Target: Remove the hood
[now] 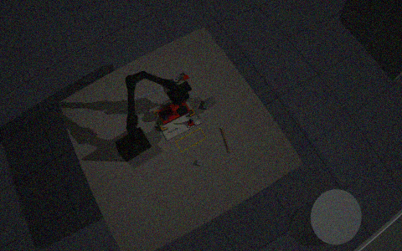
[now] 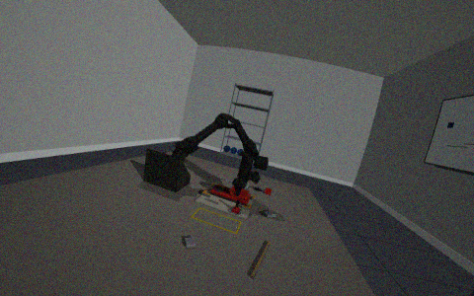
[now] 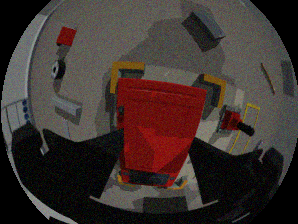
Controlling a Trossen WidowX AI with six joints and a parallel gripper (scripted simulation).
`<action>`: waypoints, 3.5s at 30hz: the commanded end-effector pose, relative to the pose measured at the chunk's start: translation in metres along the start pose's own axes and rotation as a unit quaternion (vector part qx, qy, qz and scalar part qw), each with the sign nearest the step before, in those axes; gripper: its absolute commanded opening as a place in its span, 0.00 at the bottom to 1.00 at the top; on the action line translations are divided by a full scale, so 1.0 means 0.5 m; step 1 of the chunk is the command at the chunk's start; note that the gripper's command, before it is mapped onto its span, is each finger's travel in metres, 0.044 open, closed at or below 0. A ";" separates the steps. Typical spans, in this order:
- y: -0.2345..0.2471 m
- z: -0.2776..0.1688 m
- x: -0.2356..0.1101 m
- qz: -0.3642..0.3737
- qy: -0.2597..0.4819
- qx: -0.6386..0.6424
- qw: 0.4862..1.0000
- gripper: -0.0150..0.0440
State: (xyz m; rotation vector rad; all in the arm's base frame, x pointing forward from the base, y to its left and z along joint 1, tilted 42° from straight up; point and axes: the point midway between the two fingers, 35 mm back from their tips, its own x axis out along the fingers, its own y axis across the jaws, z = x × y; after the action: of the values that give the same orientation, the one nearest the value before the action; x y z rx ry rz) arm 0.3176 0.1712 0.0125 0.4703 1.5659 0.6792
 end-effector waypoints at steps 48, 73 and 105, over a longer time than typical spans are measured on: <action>-0.001 0.001 -0.064 -0.001 0.000 0.000 1.000 0.25; -0.118 0.015 -0.140 -0.011 -0.002 0.004 1.000 0.25; -0.447 -0.055 -0.154 -0.011 -0.001 0.001 1.000 0.25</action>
State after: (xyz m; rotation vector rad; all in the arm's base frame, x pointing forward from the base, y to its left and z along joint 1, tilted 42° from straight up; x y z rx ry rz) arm 0.3252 -0.0327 -0.0674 0.4617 1.5732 0.6567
